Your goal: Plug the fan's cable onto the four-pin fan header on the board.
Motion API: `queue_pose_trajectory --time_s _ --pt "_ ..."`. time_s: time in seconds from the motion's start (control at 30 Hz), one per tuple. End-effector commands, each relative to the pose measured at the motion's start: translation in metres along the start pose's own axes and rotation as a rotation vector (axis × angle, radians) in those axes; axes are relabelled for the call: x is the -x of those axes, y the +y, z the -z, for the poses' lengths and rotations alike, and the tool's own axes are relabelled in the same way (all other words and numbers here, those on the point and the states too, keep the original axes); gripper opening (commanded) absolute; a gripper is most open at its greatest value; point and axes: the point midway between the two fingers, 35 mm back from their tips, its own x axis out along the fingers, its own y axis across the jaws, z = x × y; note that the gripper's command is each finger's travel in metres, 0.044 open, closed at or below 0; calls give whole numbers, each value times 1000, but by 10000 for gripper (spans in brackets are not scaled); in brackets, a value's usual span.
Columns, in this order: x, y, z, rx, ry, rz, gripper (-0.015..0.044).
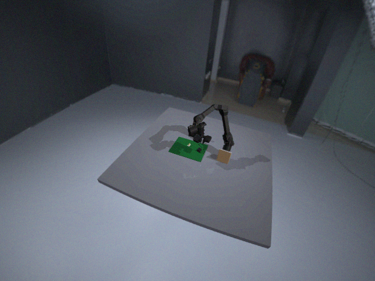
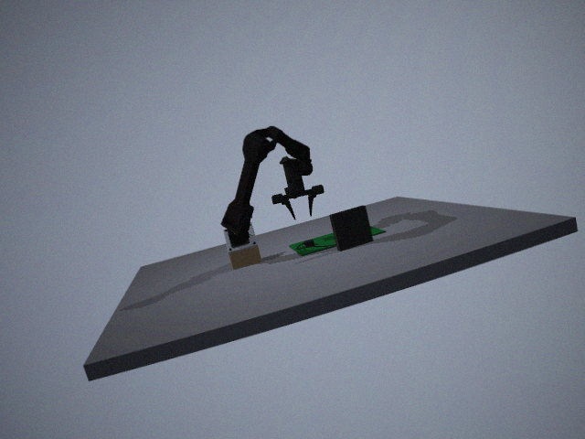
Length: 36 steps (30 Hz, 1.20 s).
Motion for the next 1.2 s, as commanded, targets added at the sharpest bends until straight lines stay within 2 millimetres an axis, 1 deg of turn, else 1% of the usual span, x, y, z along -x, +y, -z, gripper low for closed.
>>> queue_pose_trajectory --time_s 0.0,0.27,0.3,0.37,0.4,0.47,0.5,0.53,0.77,1.17 --pt "7 1 1 1 59 23 210" --pt "7 1 1 1 59 23 210" --pt "5 1 1 2 59 23 210" --pt "-9 -1 -3 2 58 23 210" --pt "-19 -1 -5 2 58 23 210" --pt "-46 -1 -9 1 59 24 210" --pt "-55 -1 -10 1 61 24 210" --pt "-58 -1 -10 1 62 24 210" --pt "-61 -1 -11 1 61 24 210" --pt "-80 -2 -15 1 61 24 210"
